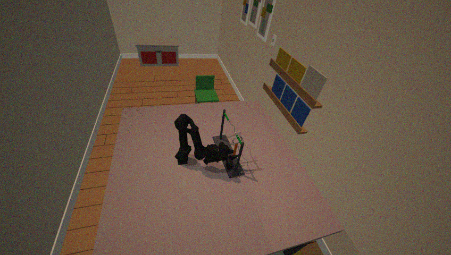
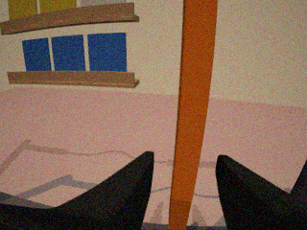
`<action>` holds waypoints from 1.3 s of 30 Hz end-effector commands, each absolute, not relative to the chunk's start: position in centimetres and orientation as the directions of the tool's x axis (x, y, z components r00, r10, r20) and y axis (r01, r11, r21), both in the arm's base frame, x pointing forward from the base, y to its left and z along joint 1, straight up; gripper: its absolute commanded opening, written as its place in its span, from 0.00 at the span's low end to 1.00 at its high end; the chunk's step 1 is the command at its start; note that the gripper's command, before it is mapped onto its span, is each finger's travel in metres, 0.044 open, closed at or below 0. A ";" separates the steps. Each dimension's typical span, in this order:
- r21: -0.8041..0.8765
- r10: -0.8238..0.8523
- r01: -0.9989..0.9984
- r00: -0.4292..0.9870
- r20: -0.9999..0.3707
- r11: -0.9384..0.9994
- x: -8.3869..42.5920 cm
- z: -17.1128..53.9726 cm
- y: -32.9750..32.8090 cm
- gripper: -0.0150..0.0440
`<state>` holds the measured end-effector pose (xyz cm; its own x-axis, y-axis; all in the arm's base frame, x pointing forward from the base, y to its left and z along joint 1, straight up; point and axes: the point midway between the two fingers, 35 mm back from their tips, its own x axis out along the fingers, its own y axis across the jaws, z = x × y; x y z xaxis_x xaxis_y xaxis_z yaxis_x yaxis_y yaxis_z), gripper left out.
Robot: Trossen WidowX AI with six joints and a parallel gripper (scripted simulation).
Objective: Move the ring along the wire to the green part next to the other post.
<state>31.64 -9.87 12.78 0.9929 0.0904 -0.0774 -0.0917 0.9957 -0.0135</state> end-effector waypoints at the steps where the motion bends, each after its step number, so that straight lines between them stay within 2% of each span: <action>1: -0.011 0.088 -0.089 0.993 -0.075 0.996 32.3 12.8 -9.8 0.53; 29: -0.010 0.088 -0.089 0.994 -0.072 0.996 33.7 12.5 -9.4 0.53; 39: -0.013 0.091 -0.092 0.993 -0.074 0.996 33.6 12.5 -9.4 0.08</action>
